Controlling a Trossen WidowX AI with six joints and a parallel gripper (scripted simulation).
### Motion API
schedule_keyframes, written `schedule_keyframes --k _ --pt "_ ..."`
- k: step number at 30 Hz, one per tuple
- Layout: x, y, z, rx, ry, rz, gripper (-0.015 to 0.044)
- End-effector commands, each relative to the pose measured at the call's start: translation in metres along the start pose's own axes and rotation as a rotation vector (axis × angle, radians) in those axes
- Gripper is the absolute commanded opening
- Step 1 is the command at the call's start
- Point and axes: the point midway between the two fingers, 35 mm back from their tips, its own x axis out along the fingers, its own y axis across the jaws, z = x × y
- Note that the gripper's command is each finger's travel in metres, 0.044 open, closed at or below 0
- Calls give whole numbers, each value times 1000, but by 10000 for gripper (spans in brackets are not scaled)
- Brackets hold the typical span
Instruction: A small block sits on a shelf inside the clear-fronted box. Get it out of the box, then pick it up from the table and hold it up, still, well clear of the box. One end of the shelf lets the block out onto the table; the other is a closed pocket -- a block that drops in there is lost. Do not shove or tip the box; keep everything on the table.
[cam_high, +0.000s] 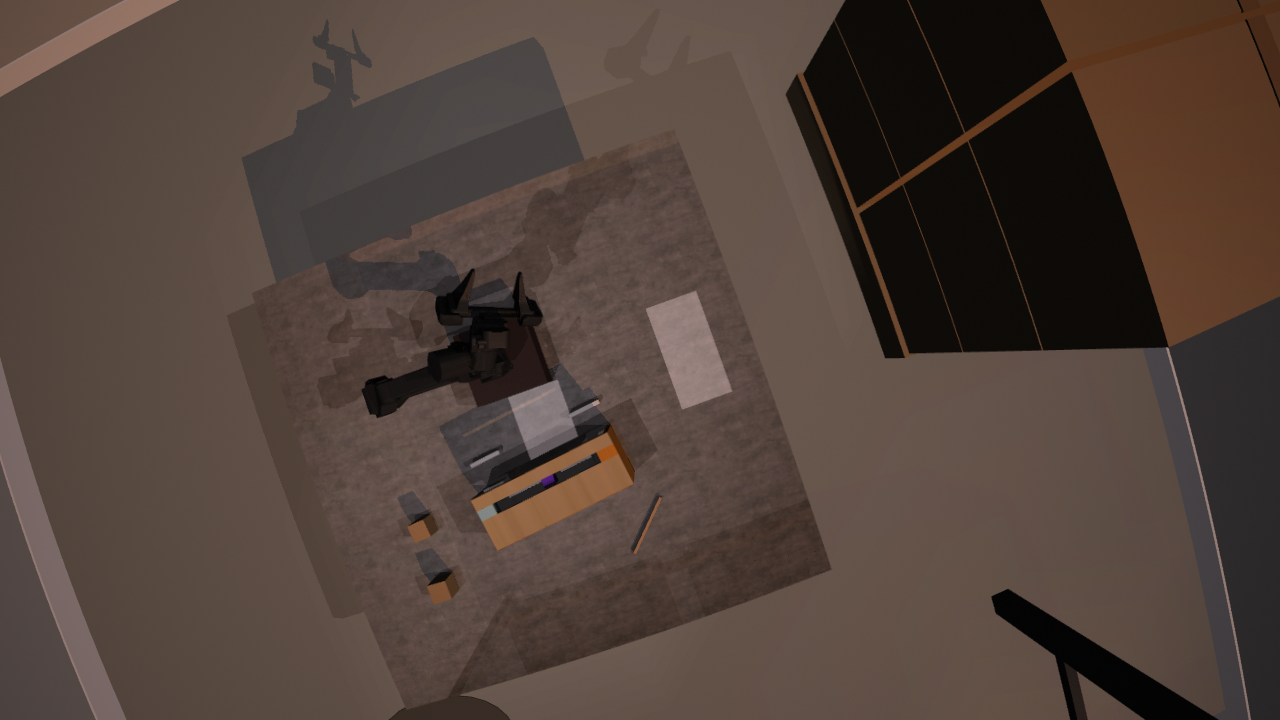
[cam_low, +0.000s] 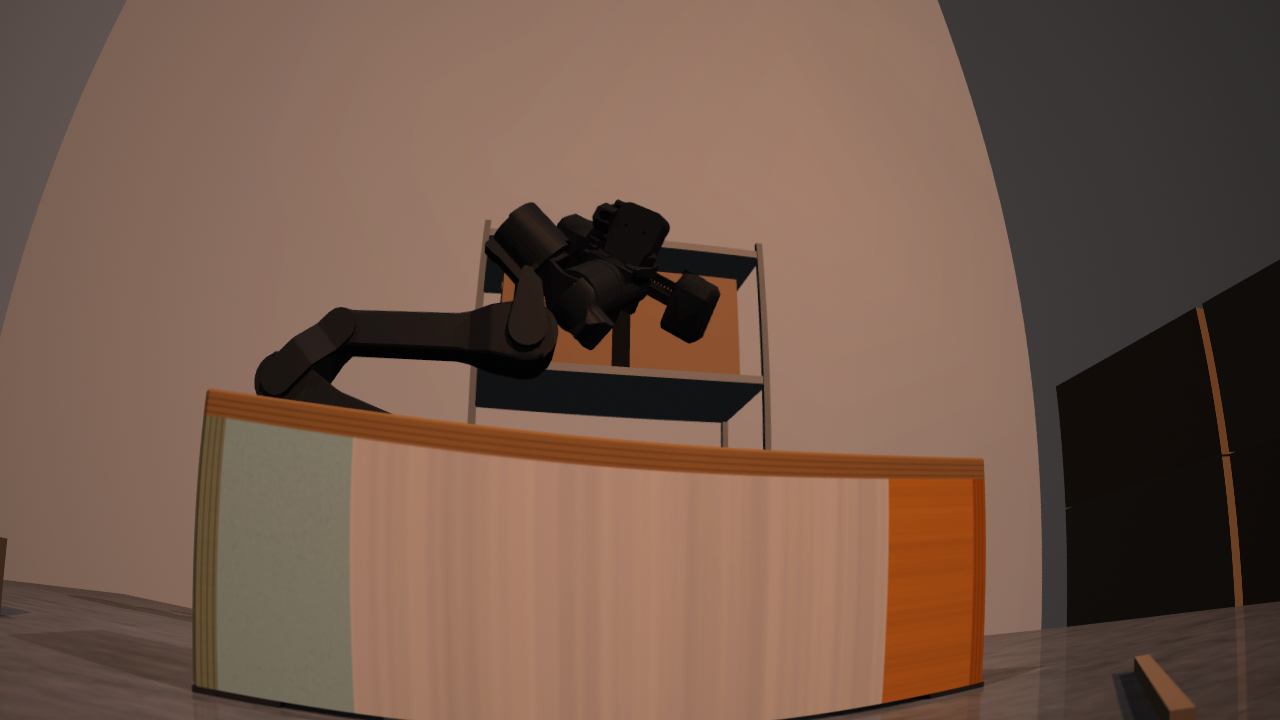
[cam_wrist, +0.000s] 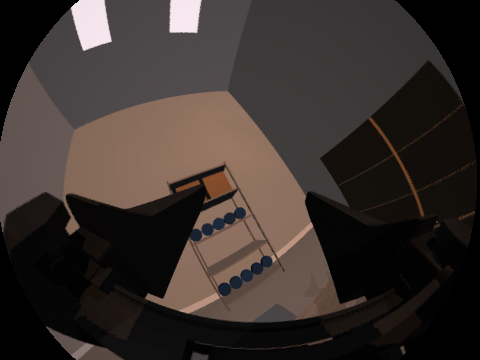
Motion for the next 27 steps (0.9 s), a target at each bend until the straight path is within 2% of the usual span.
schedule_keyframes --k 1,7,12,20,27 --pt "1 -2 1 2 -3 -12 400" --pt "-2 -80 46 75 -116 -391 400" --pt "-38 -145 89 168 -262 -729 400" --pt "-147 -211 144 380 -561 -1214 400" --pt "-266 -218 161 646 -872 -1551 400"
